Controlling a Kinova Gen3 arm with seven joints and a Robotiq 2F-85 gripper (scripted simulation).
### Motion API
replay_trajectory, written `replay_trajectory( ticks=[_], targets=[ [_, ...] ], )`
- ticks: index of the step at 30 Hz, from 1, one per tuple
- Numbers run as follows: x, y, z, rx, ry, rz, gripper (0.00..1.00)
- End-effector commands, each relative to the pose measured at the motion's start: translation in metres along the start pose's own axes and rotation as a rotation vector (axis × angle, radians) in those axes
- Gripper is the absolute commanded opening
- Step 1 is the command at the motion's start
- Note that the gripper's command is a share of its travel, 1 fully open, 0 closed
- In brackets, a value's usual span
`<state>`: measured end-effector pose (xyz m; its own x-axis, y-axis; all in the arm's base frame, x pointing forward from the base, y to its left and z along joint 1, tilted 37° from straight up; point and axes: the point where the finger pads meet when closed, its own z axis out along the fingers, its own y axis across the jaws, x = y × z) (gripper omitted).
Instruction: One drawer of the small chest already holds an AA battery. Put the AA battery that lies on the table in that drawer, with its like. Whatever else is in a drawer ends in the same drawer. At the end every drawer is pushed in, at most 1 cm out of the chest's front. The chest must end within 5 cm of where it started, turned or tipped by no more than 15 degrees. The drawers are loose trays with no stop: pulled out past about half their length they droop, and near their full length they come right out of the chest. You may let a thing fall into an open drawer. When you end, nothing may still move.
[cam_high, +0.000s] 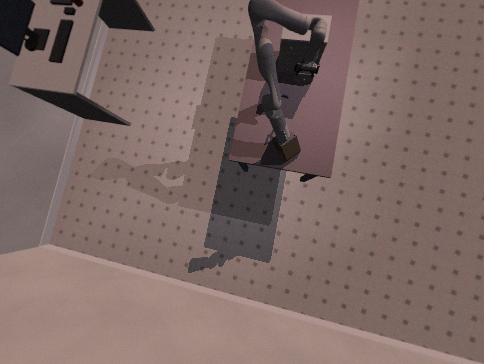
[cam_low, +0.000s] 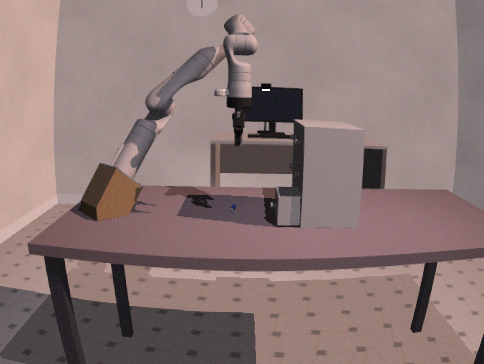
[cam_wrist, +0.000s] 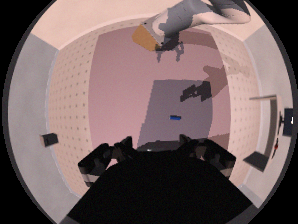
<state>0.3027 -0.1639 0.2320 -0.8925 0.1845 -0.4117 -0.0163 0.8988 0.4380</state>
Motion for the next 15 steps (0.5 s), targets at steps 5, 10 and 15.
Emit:
replay_trajectory(
  ticks=[5, 10, 15],
  targets=[
    [0.000, 0.000, -0.001, 0.001, -0.001, 0.000, 1.00],
    [0.009, -0.002, -0.006, 0.001, -0.001, 0.000, 1.00],
    [0.034, -0.008, -0.022, 0.001, -0.001, 0.000, 1.00]
  ],
)
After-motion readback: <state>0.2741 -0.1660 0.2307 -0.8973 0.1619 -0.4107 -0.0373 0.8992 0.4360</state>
